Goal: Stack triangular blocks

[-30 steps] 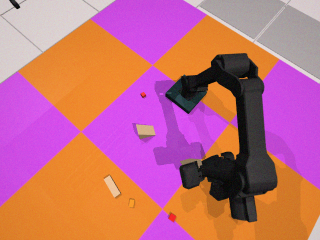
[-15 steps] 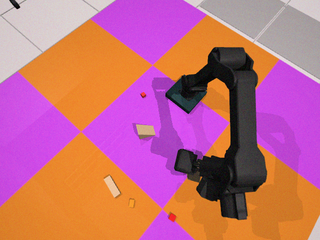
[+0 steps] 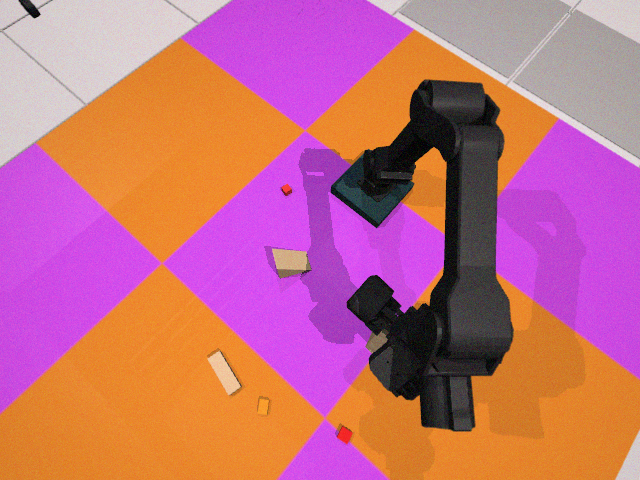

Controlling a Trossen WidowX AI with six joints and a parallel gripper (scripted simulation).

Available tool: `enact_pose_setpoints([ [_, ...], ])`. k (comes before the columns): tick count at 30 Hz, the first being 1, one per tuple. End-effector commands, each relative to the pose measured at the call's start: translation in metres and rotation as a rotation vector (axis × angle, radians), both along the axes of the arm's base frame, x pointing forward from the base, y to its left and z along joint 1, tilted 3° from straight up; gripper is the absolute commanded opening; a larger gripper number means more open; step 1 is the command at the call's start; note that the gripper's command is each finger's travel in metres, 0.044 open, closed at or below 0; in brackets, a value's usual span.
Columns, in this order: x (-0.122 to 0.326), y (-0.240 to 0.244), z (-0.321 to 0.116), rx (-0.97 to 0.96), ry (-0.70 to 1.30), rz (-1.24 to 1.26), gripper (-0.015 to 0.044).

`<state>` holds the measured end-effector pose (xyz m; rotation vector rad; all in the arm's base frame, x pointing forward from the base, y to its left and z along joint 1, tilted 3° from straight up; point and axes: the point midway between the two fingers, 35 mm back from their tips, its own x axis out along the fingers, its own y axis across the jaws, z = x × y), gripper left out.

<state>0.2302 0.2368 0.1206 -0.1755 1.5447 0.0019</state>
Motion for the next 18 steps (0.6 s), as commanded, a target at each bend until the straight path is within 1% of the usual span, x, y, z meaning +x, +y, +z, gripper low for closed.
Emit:
enact_pose_setpoints([
  [1,-0.0004,-0.0010,-0.0001,0.041,0.008,-0.138,0.0000],
  [14,0.0029,-0.0010,0.0059,0.160,0.036,-0.550,0.0000],
  [18,0.0030,-0.0010,0.0062,0.166,0.038,-0.571,0.0000],
])
